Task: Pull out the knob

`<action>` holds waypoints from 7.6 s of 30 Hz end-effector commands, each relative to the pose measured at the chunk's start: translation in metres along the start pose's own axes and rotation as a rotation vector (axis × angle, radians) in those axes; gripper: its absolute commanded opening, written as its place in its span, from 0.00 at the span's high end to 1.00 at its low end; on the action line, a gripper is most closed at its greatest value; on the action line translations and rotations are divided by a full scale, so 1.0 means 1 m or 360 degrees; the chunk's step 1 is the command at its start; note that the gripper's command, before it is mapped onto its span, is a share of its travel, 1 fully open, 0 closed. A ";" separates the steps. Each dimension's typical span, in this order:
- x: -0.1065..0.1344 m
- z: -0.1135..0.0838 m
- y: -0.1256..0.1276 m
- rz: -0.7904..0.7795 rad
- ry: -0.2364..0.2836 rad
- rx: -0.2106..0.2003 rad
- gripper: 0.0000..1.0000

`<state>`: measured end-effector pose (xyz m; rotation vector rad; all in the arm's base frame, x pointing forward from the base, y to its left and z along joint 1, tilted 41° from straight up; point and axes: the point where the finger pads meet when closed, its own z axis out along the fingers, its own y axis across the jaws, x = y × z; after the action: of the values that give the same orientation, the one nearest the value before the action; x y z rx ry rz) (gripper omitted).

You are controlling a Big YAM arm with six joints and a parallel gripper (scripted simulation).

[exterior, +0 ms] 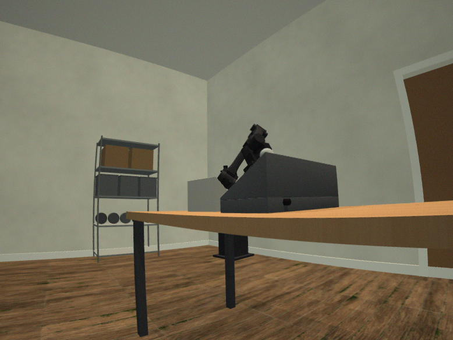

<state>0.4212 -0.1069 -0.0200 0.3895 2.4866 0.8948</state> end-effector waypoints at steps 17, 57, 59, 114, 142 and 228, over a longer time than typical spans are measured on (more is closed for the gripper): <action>-0.001 0.004 0.002 -0.0012 -0.0006 0.0001 0.30; 0.001 0.004 0.003 -0.0016 -0.0010 0.0002 0.30; 0.001 0.004 0.003 -0.0017 -0.0011 0.0002 0.30; -0.022 -0.001 0.006 -0.0038 -0.0031 0.0004 0.30; -0.022 -0.001 0.006 -0.0038 -0.0031 0.0004 0.30; -0.025 -0.022 -0.001 -0.0047 -0.0078 0.0017 1.00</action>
<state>0.4171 -0.1046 -0.0218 0.3874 2.4949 0.8954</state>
